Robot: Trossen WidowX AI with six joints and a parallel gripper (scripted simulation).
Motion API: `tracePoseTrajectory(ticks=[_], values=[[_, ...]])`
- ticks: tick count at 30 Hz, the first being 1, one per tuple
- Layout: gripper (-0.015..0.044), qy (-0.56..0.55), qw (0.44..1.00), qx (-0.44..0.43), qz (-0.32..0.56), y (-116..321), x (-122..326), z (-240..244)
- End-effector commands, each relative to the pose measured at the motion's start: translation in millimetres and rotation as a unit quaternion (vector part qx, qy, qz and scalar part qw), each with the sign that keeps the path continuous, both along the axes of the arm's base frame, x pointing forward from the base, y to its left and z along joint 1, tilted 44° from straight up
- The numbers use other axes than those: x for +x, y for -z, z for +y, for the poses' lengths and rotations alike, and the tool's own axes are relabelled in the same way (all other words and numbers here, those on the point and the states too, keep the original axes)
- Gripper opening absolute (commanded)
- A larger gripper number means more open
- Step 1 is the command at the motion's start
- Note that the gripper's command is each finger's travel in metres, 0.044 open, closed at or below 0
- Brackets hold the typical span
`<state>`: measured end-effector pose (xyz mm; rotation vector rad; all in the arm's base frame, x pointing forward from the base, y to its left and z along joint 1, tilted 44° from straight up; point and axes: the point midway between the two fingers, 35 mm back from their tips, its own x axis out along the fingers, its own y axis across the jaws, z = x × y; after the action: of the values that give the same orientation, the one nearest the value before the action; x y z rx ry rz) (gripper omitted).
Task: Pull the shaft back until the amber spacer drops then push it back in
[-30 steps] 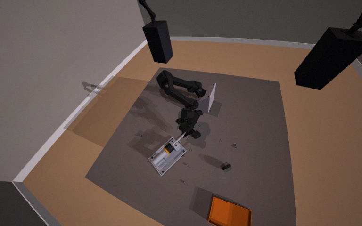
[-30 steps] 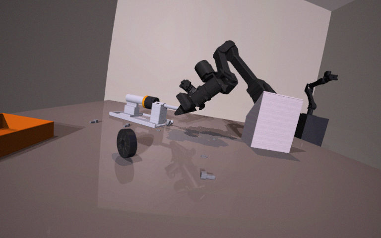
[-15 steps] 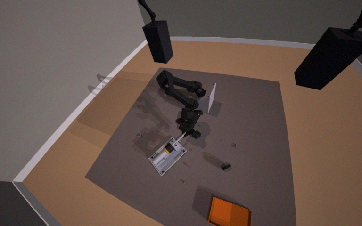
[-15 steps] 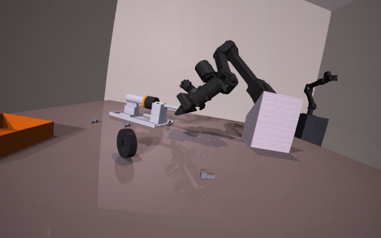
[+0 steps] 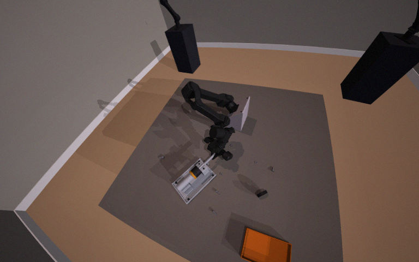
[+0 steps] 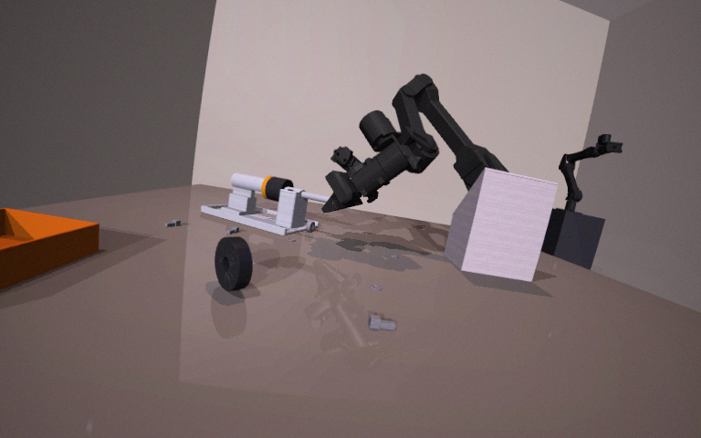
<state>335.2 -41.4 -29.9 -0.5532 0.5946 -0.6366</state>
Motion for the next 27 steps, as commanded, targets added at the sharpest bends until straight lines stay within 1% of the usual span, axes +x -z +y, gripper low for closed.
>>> tracePoseTrajectory(ticks=[1,27], values=[[0.0000,0.001,1.000,-0.001,-0.001,0.0,-1.1,0.4],[0.0000,0.001,1.000,-0.001,-0.001,0.6,-3.2,1.0]])
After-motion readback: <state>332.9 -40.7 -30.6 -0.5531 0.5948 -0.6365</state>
